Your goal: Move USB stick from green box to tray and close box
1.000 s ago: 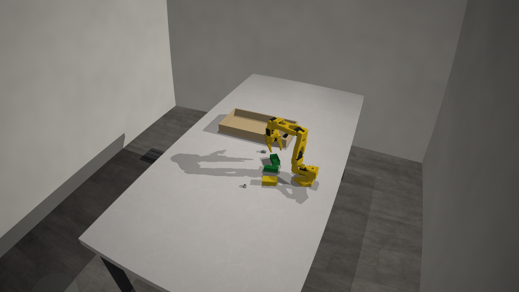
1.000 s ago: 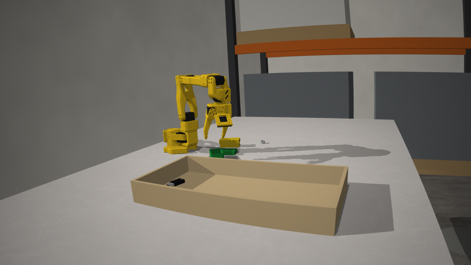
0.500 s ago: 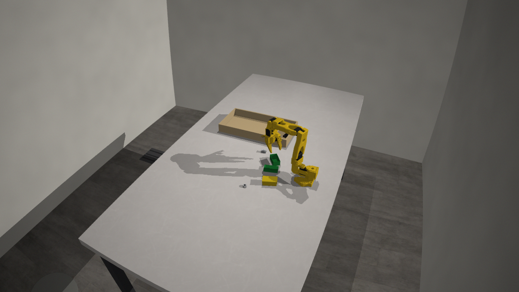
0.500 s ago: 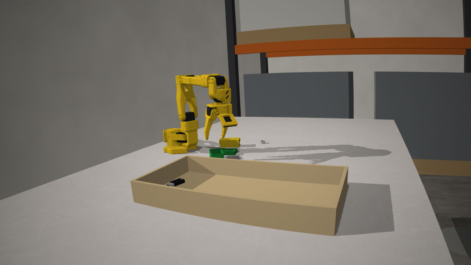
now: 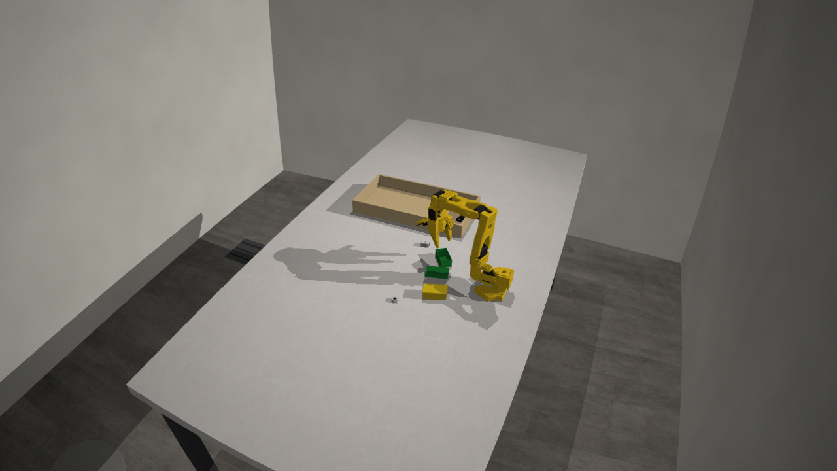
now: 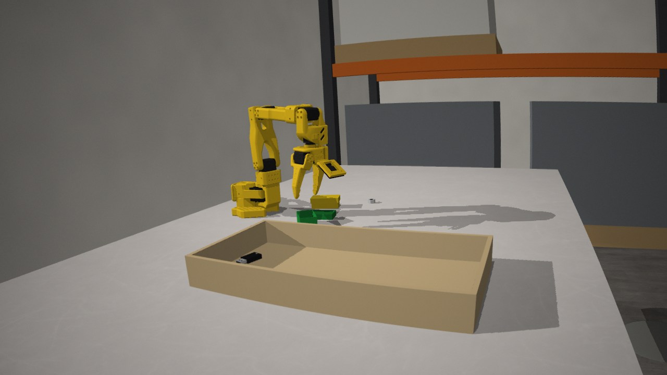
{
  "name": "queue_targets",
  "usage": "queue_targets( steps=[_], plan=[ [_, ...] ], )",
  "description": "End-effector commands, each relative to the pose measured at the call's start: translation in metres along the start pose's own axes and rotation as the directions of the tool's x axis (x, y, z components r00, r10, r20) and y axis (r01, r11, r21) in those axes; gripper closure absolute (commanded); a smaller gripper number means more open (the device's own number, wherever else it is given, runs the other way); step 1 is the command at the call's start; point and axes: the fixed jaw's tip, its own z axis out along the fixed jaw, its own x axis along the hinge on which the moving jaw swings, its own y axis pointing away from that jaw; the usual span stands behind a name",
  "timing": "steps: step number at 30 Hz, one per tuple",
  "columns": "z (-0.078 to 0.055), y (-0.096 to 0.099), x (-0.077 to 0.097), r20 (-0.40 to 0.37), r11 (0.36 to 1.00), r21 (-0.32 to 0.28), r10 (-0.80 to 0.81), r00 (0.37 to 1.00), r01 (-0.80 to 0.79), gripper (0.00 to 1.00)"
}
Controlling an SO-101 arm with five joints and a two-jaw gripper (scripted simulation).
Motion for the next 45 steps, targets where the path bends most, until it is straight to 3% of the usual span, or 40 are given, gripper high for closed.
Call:
queue_targets(
  steps=[1,12,18,24,26,32,41,43,45],
  plan=[
    [-0.006,0.003,-0.002,0.053,0.991,0.003,-0.133,0.990,0.133,0.72],
    [-0.006,0.005,0.002,0.050,0.903,0.019,-0.430,0.901,0.430,0.71],
    [-0.006,0.006,0.005,0.044,0.779,0.030,-0.627,0.778,0.626,0.71],
    [-0.006,0.007,0.008,0.036,0.601,0.040,-0.799,0.600,0.798,0.71],
    [-0.006,0.007,0.008,0.036,0.601,0.040,-0.799,0.600,0.798,0.71],
    [-0.006,0.008,0.010,0.024,0.376,0.047,-0.927,0.375,0.925,0.71],
    [-0.006,0.008,0.014,0.004,-0.017,0.053,-1.000,-0.017,0.998,0.71],
    [-0.006,0.008,0.014,0.004,-0.017,0.053,-1.000,-0.017,0.998,0.71],
    [-0.006,0.008,0.014,-0.001,-0.106,0.053,-0.994,-0.106,0.993,0.71]
  ],
)
